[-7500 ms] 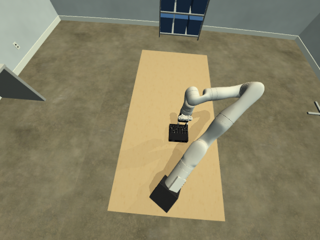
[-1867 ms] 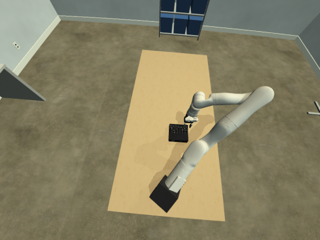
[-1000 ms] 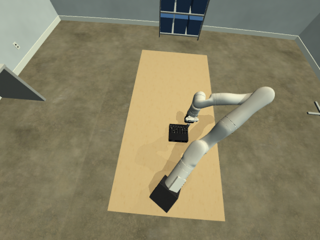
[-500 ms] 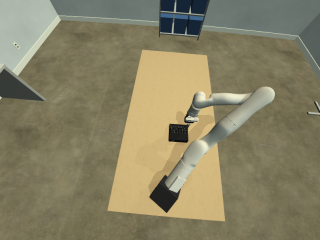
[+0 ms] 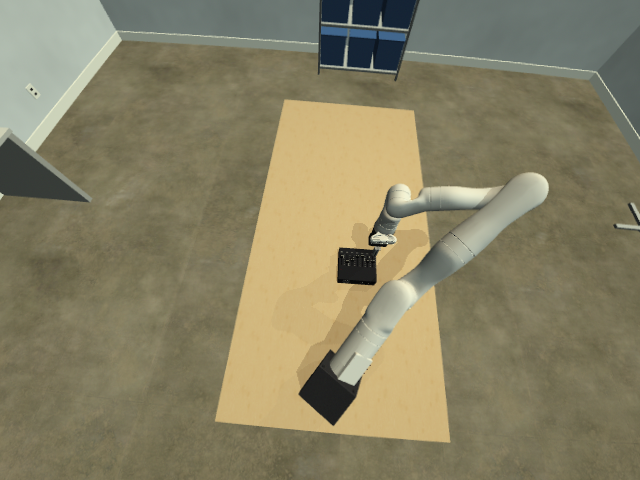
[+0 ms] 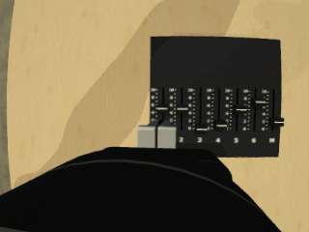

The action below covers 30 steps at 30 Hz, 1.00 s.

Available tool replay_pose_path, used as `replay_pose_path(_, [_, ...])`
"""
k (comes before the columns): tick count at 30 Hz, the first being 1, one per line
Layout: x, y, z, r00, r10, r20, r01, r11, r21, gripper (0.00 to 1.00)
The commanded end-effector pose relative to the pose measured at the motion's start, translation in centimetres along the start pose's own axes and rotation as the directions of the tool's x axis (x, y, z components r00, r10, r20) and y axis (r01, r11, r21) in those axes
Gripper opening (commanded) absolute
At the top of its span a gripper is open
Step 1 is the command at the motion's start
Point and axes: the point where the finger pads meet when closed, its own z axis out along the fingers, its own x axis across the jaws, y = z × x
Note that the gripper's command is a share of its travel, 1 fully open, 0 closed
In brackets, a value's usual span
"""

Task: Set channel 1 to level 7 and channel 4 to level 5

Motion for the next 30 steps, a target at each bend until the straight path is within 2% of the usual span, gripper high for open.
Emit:
replay_pose_path(1, [0.0, 0.0, 0.0, 1.000, -0.001, 0.001, 0.001, 1.000, 0.001, 0.00])
replay_pose_path(30, [0.0, 0.0, 1.8, 1.000, -0.001, 0.001, 0.001, 1.000, 0.001, 0.00])
